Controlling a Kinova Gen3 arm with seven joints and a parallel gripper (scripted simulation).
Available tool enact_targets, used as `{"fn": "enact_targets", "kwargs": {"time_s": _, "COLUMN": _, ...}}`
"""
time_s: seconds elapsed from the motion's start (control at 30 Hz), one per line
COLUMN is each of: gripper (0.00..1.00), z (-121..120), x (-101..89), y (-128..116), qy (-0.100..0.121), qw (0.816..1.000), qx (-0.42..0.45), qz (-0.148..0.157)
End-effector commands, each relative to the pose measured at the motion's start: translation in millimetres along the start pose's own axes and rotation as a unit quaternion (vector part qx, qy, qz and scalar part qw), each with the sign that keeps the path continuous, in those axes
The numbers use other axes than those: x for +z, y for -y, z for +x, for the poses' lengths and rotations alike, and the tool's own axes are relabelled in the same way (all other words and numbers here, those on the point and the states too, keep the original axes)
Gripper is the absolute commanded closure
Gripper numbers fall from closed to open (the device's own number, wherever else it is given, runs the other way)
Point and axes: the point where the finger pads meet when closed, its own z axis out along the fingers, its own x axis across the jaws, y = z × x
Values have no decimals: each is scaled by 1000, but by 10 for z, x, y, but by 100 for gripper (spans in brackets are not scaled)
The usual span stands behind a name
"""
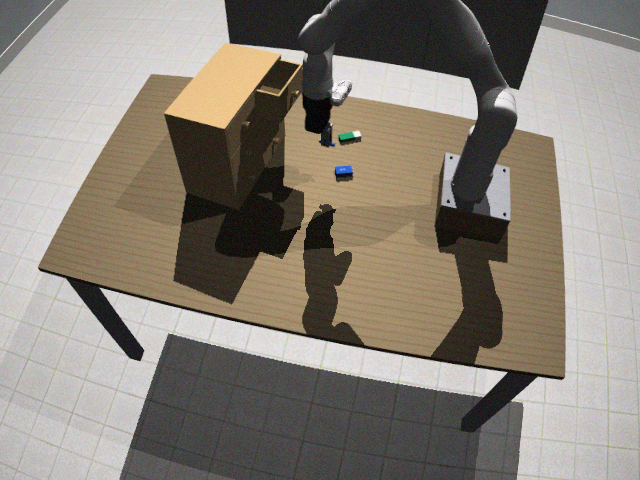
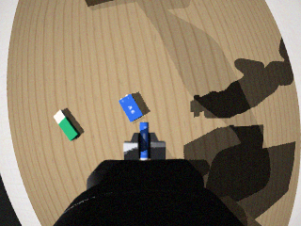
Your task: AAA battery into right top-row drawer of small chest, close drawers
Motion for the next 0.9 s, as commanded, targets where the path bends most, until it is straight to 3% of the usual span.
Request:
{"fn": "enact_targets", "kwargs": {"time_s": 0.0, "gripper": 76, "z": -20, "x": -164, "y": -37, "qy": 3, "qw": 1000, "qx": -6, "qz": -6}}
{"fn": "enact_targets", "kwargs": {"time_s": 0.17, "gripper": 76, "z": -20, "x": -376, "y": -34, "qy": 3, "qw": 1000, "qx": -6, "qz": -6}}
{"fn": "enact_targets", "kwargs": {"time_s": 0.23, "gripper": 76, "z": -20, "x": -376, "y": -34, "qy": 3, "qw": 1000, "qx": -6, "qz": -6}}
{"fn": "enact_targets", "kwargs": {"time_s": 0.73, "gripper": 76, "z": -23, "x": -1128, "y": -23, "qy": 4, "qw": 1000, "qx": -5, "qz": -6}}
{"fn": "enact_targets", "kwargs": {"time_s": 0.87, "gripper": 76, "z": -23, "x": -1228, "y": -22, "qy": 4, "qw": 1000, "qx": -5, "qz": -6}}
